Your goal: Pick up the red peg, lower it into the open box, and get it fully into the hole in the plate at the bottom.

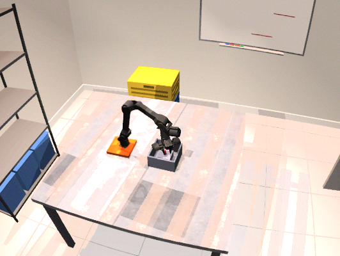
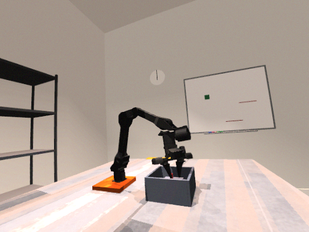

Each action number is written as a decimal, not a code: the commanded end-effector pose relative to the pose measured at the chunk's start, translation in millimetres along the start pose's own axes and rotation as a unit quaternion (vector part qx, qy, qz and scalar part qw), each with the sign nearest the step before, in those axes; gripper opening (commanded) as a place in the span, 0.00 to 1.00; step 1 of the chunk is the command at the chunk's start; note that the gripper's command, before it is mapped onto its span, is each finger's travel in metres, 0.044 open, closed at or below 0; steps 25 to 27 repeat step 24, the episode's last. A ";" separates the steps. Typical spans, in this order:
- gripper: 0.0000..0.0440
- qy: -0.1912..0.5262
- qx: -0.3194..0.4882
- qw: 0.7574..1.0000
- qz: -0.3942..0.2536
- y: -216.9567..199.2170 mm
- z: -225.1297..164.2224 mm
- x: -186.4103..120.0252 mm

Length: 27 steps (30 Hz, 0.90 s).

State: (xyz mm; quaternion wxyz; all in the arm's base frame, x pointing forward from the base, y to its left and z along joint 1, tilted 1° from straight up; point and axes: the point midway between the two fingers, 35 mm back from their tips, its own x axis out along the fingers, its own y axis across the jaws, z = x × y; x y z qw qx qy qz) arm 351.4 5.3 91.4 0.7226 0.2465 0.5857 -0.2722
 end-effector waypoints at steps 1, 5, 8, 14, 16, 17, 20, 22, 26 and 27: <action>0.45 0.011 0.000 1.000 0.000 4.7 5.8 -2.0; 0.49 0.021 0.000 1.000 0.001 11.8 12.9 -8.8; 0.52 0.030 0.000 1.000 0.002 17.5 17.8 -13.9; 0.57 0.050 0.005 0.999 -0.001 29.4 26.0 -23.5; 0.58 0.057 0.008 0.998 -0.002 33.4 28.4 -26.6; 0.59 0.061 0.009 0.998 -0.003 35.4 29.6 -28.1; 0.60 0.072 0.013 0.997 -0.007 41.3 32.2 -32.4; 0.61 0.079 0.016 0.997 -0.010 45.0 33.6 -35.0; 0.62 0.085 0.019 0.996 -0.013 48.5 34.6 -37.4; 0.62 0.085 0.019 0.996 -0.013 48.5 34.6 -37.4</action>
